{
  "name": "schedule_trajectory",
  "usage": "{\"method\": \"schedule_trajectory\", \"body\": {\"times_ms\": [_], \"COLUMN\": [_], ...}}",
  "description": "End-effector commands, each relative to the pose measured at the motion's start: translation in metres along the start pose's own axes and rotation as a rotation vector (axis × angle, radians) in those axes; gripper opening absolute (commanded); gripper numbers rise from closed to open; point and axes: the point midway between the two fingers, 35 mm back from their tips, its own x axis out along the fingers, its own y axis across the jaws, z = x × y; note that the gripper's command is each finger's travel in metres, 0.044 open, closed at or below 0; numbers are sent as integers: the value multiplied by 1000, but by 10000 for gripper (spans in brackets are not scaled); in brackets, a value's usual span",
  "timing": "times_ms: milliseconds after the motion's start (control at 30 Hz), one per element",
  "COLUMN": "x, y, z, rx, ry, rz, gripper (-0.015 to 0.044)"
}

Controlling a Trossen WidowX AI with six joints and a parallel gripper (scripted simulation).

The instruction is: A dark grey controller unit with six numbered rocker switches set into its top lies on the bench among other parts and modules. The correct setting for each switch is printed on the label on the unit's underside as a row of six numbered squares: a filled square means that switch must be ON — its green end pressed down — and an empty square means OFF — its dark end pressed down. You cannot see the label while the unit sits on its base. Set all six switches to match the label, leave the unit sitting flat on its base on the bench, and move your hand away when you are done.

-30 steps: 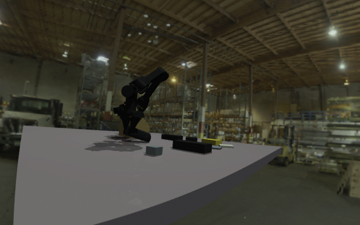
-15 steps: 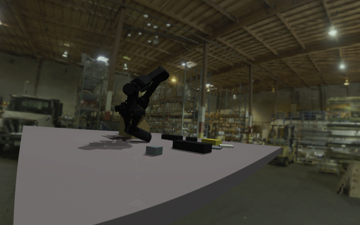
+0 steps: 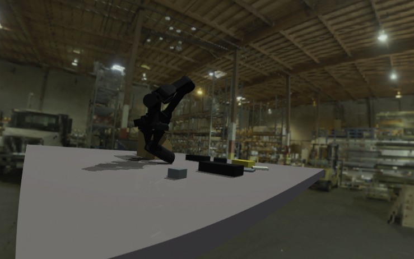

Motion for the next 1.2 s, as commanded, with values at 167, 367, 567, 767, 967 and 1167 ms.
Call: {"method": "schedule_trajectory", "body": {"times_ms": [167, 367, 567, 767, 967, 1167], "x": [-7, -11, -14, -17, -21, -24], "y": [0, 0, -1, -1, -1, -1], "z": [-7, -10, -13, -17, -21, -24], "rx": [-1, -1, -1, -1, -1, -1], "ry": [1, 2, 2, 2, 2, 2], "rz": [-1, -1, -1, -1, -1, -1], "gripper": [336, 336, 336, 336, 336, 336]}}
